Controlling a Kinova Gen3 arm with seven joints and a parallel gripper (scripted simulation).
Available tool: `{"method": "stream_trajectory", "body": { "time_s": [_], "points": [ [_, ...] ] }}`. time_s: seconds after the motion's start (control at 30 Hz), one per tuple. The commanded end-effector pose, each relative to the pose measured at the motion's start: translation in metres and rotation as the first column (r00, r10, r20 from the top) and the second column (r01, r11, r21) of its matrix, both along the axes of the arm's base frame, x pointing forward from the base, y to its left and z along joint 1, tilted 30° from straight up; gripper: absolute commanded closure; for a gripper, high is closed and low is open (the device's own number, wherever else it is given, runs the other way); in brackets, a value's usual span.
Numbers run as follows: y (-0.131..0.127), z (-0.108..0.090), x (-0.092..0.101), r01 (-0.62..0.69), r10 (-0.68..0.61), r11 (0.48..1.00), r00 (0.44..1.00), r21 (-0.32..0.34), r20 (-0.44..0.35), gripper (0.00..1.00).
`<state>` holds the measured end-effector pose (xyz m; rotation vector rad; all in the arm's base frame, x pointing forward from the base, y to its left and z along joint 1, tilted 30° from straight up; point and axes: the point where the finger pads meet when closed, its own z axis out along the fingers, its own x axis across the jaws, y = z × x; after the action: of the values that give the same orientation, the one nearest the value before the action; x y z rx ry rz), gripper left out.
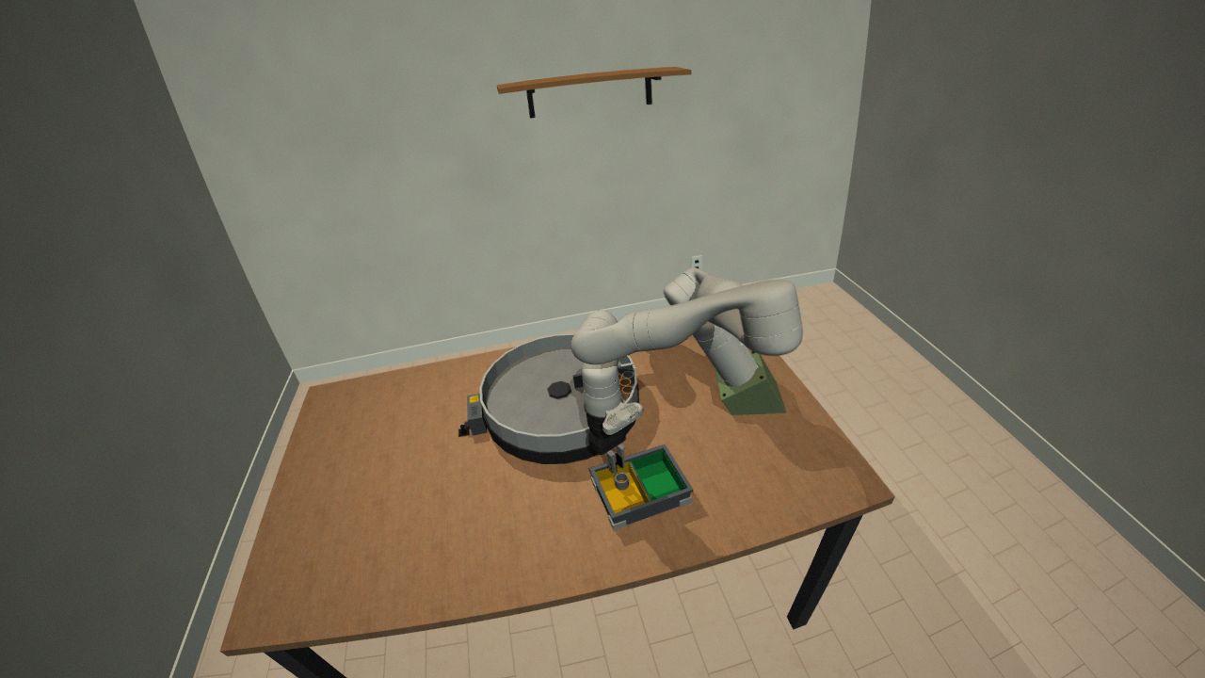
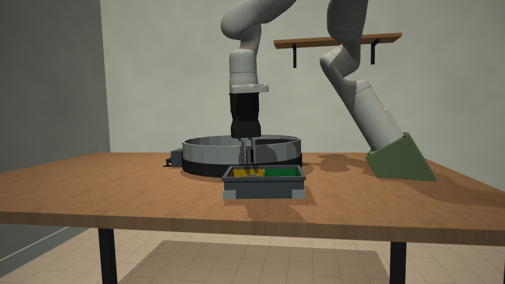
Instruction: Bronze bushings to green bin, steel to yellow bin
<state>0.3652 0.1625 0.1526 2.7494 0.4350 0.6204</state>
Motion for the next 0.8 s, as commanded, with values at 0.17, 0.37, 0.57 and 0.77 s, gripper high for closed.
{"method": "stream_trajectory", "body": {
  "time_s": [0.17, 0.37, 0.57, 0.77],
  "points": [
    [0.02, 0.048, -0.022, -0.026, 0.026, 1.0, 1.0, 0.016, 0.012, 0.58],
    [0.027, 0.077, -0.038, -0.026, 0.026, 1.0, 1.0, 0.016, 0.012, 0.58],
    [0.027, 0.077, -0.038, -0.026, 0.026, 1.0, 1.0, 0.016, 0.012, 0.58],
    [0.026, 0.077, -0.038, -0.025, 0.025, 1.0, 1.0, 0.016, 0.012, 0.58]
  ]
}}
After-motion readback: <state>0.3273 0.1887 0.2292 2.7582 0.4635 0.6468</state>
